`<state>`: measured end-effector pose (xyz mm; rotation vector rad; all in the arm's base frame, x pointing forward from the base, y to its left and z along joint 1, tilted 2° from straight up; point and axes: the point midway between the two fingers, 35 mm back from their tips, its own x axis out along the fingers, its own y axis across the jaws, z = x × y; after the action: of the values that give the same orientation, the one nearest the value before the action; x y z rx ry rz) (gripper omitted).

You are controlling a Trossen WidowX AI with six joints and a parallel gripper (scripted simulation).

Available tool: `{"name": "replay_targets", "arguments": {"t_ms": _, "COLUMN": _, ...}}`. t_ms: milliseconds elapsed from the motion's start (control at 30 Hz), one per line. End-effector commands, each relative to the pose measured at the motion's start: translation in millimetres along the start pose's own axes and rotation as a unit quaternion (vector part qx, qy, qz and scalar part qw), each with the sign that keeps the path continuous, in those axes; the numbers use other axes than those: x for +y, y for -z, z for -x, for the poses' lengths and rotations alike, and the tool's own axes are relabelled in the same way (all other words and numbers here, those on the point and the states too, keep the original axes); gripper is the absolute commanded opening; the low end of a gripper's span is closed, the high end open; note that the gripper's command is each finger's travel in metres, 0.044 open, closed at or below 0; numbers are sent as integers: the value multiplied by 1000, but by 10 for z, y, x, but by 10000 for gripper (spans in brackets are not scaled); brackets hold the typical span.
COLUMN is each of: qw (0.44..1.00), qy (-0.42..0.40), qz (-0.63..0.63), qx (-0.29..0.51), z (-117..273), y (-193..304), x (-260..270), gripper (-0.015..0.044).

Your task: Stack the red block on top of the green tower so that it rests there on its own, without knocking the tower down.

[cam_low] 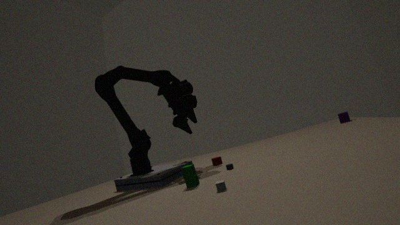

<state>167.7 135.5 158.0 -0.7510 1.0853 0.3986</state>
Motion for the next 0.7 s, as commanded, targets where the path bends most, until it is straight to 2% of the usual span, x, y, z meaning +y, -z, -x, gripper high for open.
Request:
{"name": "replay_targets", "arguments": {"t_ms": 0, "qw": 995, "qy": -18, "qz": -98, "qx": 21, "z": -98, "y": -75, "x": 5, "gripper": 440}}
{"name": "replay_targets", "arguments": {"t_ms": 167, "qw": 966, "qy": -37, "qz": -249, "qx": 60, "z": -269, "y": -156, "x": -5, "gripper": 440}}
{"name": "replay_targets", "arguments": {"t_ms": 333, "qw": 912, "qy": -49, "qz": -395, "qx": 101, "z": -453, "y": -230, "x": -31, "gripper": 440}}
{"name": "replay_targets", "arguments": {"t_ms": 667, "qw": 736, "qy": -49, "qz": -650, "qx": 184, "z": -847, "y": -343, "x": -127, "gripper": 440}}
